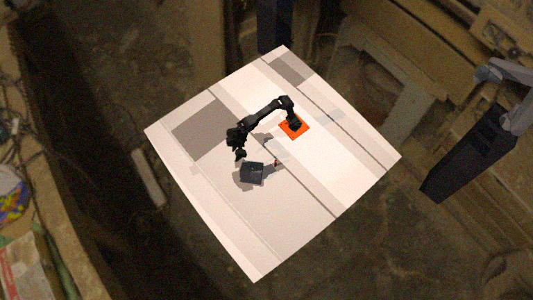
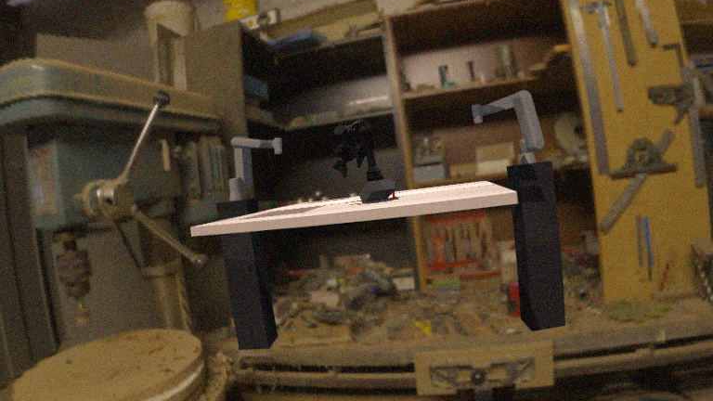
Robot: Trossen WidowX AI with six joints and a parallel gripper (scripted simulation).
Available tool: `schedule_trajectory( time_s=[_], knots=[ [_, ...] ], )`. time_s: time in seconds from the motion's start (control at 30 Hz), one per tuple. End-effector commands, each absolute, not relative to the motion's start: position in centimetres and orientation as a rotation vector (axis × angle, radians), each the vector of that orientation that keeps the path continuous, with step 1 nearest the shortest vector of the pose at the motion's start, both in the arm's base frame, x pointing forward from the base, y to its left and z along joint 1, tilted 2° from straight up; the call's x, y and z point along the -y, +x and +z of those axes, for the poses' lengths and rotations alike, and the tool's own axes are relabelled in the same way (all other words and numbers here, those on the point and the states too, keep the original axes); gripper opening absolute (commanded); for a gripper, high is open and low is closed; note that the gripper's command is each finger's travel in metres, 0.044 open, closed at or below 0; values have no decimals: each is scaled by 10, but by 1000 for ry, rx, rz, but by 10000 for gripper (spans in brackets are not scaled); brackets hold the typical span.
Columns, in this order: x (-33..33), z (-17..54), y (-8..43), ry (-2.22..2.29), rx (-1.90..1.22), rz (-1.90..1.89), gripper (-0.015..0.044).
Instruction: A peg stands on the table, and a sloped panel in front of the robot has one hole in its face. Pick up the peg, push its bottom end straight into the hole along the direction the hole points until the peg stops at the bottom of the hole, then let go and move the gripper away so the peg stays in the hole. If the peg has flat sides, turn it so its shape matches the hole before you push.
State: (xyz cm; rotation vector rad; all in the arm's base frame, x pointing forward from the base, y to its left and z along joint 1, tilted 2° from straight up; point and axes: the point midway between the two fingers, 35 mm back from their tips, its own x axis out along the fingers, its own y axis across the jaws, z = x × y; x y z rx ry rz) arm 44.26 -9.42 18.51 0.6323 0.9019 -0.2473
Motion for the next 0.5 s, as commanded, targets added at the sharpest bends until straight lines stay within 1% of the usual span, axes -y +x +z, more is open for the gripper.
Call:
schedule_trajectory(
  time_s=[0.0,0.47],
  knots=[
    [73,177,434,561,-968,-209,440],
    [3,158,400,300,-1167,-49,440]
  ],
)
